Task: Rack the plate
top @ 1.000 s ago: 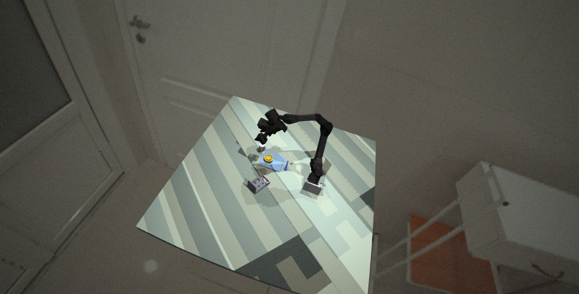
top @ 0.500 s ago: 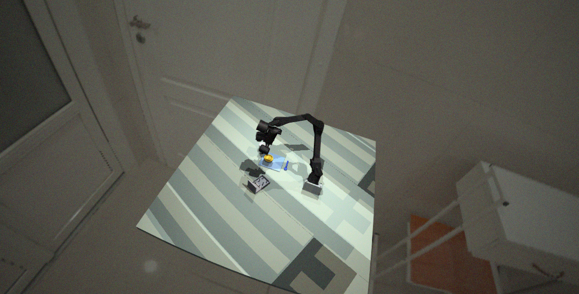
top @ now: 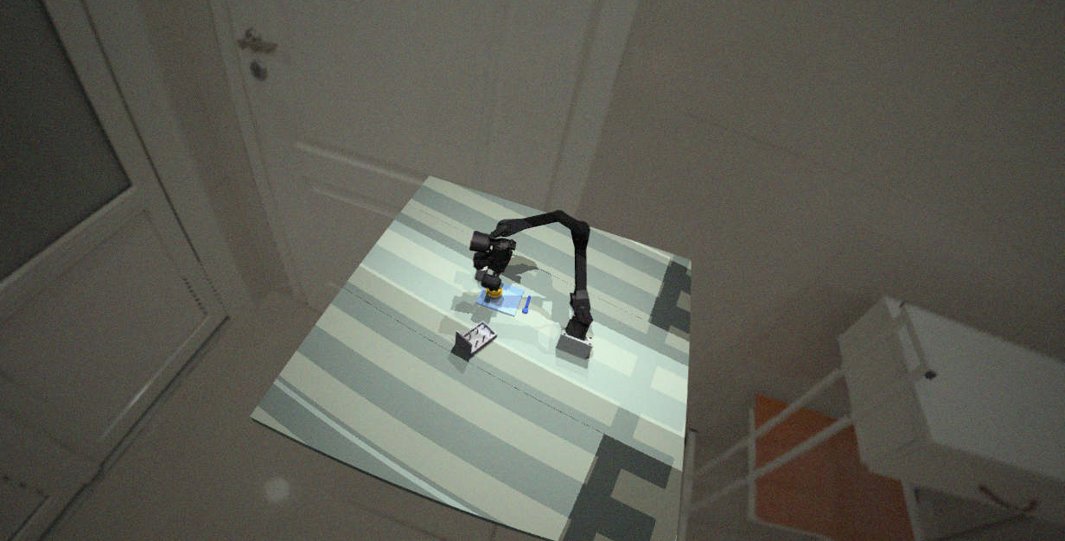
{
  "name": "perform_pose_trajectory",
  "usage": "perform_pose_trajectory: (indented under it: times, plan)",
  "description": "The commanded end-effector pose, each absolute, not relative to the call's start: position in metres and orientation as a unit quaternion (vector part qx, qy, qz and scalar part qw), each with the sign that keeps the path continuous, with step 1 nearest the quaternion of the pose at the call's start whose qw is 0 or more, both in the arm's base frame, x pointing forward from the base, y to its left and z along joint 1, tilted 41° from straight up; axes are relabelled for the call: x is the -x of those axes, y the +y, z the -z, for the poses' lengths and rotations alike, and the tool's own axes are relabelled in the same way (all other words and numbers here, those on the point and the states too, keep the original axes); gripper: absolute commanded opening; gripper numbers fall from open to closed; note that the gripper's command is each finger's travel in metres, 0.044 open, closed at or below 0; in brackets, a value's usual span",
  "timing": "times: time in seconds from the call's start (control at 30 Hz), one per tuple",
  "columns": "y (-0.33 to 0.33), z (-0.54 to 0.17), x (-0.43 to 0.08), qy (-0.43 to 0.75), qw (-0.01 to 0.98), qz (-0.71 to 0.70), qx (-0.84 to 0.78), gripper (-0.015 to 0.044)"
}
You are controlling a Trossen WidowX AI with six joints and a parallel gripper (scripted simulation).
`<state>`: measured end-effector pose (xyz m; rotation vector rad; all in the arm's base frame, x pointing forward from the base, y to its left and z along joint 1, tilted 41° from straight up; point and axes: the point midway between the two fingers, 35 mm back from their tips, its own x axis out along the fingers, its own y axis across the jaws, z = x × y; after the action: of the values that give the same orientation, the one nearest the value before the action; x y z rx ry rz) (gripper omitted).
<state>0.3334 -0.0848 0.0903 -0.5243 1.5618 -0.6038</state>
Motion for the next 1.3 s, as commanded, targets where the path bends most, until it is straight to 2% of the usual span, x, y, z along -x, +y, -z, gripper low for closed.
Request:
perform_pose_trajectory:
  times: [0.0,1.07,1.13,1.27]
  plan:
    - [-0.089,-0.084,-0.332,0.688,0.637,0.263,0.229,0.0400]
    - [-0.120,-0.047,-0.325,0.687,0.637,0.264,0.230,0.0400]
    - [-0.120,-0.047,-0.325,0.687,0.637,0.264,0.230,0.0354]
    - [-0.120,-0.047,-0.325,0.687,0.637,0.264,0.230,0.0354]
